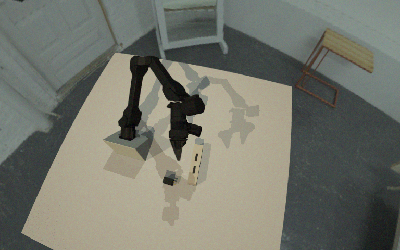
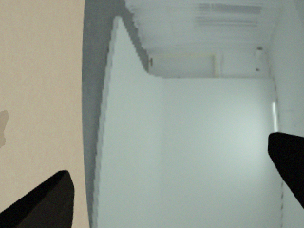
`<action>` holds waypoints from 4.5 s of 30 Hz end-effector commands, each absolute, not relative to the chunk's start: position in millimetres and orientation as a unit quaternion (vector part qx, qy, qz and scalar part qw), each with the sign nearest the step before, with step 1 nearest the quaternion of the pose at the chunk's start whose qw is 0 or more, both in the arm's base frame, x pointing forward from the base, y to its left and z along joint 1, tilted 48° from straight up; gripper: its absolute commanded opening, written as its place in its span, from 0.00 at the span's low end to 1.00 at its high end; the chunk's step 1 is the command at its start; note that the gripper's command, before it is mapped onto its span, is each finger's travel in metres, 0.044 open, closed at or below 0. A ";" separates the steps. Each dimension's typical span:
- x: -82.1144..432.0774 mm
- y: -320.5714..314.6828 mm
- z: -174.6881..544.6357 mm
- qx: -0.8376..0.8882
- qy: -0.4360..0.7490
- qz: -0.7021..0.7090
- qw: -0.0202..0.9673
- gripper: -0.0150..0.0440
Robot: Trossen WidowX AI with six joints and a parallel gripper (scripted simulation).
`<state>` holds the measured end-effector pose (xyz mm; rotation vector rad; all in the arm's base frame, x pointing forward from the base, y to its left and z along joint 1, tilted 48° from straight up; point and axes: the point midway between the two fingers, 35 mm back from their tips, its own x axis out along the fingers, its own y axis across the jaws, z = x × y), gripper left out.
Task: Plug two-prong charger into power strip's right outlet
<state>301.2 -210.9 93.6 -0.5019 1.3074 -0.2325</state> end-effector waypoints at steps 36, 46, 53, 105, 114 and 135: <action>277.1 -152.4 -45.3 0.021 0.687 0.153 0.710 1.00; 268.9 -134.5 -68.3 0.099 0.688 0.202 0.690 1.00; 263.1 -121.9 -82.1 0.155 0.684 0.231 0.674 1.00; 250.9 -60.9 -138.4 0.286 0.661 0.280 0.634 1.00; 250.7 -50.0 -147.8 0.287 0.661 0.281 0.634 1.00; 252.2 -51.0 -147.8 0.282 0.661 0.281 0.636 0.43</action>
